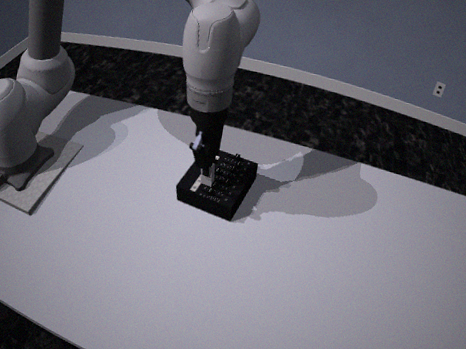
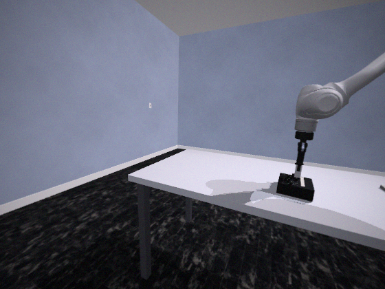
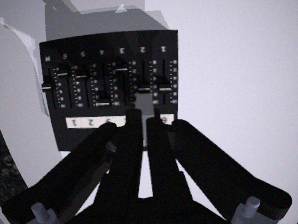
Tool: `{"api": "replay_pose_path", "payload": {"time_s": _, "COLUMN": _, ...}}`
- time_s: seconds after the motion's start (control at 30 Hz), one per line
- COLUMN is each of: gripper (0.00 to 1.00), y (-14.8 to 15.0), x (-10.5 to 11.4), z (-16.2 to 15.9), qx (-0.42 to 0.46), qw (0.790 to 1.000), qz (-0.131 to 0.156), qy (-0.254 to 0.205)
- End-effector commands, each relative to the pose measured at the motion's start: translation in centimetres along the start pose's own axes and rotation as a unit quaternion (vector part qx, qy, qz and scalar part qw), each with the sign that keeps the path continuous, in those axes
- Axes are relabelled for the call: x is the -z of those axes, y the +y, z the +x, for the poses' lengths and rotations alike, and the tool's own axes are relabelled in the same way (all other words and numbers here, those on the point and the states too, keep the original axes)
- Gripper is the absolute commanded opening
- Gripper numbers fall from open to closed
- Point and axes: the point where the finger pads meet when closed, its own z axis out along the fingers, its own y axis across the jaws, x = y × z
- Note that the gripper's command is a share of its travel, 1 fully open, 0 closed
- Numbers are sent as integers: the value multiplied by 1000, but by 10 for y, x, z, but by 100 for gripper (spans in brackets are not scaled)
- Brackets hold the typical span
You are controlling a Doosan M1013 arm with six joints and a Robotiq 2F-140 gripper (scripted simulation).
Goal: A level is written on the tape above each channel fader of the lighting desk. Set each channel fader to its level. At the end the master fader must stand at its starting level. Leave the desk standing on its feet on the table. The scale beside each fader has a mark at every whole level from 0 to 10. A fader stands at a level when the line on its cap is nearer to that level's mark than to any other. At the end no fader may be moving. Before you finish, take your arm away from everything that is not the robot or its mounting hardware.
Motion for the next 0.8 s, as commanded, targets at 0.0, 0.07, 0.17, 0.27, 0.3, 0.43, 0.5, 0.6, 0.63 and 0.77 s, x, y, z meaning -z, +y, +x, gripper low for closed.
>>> {"api": "replay_pose_path", "payload": {"time_s": 0.0, "gripper": 0, "y": 0, "x": 0, "z": 1, "qx": 0, "qw": 1000, "qz": 0, "qy": 0}}
{"api": "replay_pose_path", "payload": {"time_s": 0.07, "gripper": 0, "y": 0, "x": 0, "z": 3, "qx": 0, "qw": 1000, "qz": 0, "qy": 0}}
{"api": "replay_pose_path", "payload": {"time_s": 0.17, "gripper": 0, "y": 0, "x": 0, "z": 4, "qx": 0, "qw": 1000, "qz": 0, "qy": 0}}
{"api": "replay_pose_path", "payload": {"time_s": 0.27, "gripper": 0, "y": 0, "x": 0, "z": 6, "qx": 0, "qw": 1000, "qz": 0, "qy": 0}}
{"api": "replay_pose_path", "payload": {"time_s": 0.3, "gripper": 0, "y": 0, "x": 0, "z": 6, "qx": 0, "qw": 1000, "qz": 0, "qy": 0}}
{"api": "replay_pose_path", "payload": {"time_s": 0.43, "gripper": 0, "y": 0, "x": 0, "z": 8, "qx": 0, "qw": 1000, "qz": 0, "qy": 0}}
{"api": "replay_pose_path", "payload": {"time_s": 0.5, "gripper": 0, "y": 0, "x": 0, "z": 9, "qx": 0, "qw": 1000, "qz": 0, "qy": 0}}
{"api": "replay_pose_path", "payload": {"time_s": 0.6, "gripper": 0, "y": 0, "x": 0, "z": 10, "qx": 0, "qw": 1000, "qz": 0, "qy": 0}}
{"api": "replay_pose_path", "payload": {"time_s": 0.63, "gripper": 0, "y": 0, "x": 0, "z": 10, "qx": 0, "qw": 1000, "qz": 0, "qy": 0}}
{"api": "replay_pose_path", "payload": {"time_s": 0.77, "gripper": 0, "y": 0, "x": 0, "z": 11, "qx": 0, "qw": 1000, "qz": 0, "qy": 0}}
